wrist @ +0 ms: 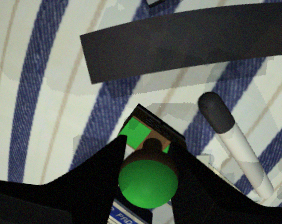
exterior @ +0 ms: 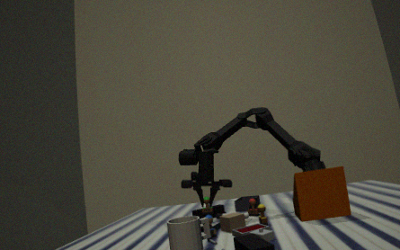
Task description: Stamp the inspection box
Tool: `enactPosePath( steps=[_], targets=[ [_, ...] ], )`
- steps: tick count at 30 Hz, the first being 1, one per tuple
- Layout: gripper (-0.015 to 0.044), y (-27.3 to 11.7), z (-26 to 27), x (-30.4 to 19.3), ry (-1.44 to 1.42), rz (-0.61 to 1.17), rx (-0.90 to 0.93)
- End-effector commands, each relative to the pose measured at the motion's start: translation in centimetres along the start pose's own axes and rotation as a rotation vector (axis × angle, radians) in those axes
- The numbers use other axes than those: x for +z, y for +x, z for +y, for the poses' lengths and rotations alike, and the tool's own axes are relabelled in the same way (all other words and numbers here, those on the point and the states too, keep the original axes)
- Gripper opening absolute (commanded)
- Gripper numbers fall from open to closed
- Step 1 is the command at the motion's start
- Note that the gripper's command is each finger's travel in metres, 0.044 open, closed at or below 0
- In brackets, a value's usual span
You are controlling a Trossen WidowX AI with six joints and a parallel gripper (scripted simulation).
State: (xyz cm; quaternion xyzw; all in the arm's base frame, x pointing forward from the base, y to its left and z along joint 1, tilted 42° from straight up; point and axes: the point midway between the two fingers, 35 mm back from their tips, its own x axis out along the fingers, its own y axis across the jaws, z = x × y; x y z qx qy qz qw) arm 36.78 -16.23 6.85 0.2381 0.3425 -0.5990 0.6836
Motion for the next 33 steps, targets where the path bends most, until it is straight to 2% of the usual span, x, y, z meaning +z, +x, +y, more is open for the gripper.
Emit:
enactPosePath(
  steps=[1, 15, 25, 29, 33],
  targets=[
    [0.0, 0.6, -0.1, -0.1, -0.005, 0.004, 0.0],
    [0.0, 2.6, -0.6, -0.1, -0.006, 0.002, -0.001],
    [0.0256, 2.3, -0.5, 0.0, 0.0, -0.002, -0.002],
    [0.0256, 1.3, -0.2, 0.0, 0.0, 0.001, -0.001],
    [0.0256, -5.1, 1.0, 0.0, -0.003, 0.008, 0.0]
  ],
)
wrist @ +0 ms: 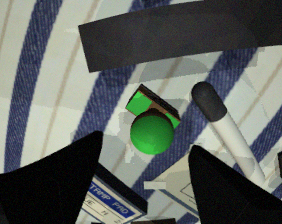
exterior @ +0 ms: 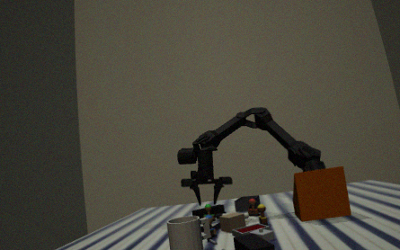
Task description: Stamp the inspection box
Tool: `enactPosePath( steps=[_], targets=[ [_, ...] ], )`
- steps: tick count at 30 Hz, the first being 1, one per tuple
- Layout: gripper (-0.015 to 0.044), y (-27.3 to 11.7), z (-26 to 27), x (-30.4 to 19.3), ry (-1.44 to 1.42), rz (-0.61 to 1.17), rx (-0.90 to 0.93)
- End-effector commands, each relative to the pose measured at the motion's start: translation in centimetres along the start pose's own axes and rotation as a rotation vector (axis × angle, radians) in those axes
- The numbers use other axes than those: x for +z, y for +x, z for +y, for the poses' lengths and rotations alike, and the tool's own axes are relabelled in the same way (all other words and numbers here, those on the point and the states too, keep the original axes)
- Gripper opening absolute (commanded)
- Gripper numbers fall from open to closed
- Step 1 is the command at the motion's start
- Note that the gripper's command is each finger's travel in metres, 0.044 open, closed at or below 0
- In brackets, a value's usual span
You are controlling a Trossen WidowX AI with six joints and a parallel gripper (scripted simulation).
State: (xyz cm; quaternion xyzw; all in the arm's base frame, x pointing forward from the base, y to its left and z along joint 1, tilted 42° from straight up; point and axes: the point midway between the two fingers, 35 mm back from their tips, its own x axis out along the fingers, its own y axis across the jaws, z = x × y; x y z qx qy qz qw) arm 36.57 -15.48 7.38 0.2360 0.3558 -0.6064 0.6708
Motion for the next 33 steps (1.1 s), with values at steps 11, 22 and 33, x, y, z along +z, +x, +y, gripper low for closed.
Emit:
enactPosePath(
  steps=[11, 22, 33],
  targets=[
    [0.0256, -8.4, 0.8, 0.0, 0.002, -0.014, 0.033],
    [0.0256, -8.4, 0.8, 0.0, 0.002, -0.014, 0.033],
    [0.0256, -8.4, 0.8, 0.0, -0.002, -0.011, 0.035]
  ],
)
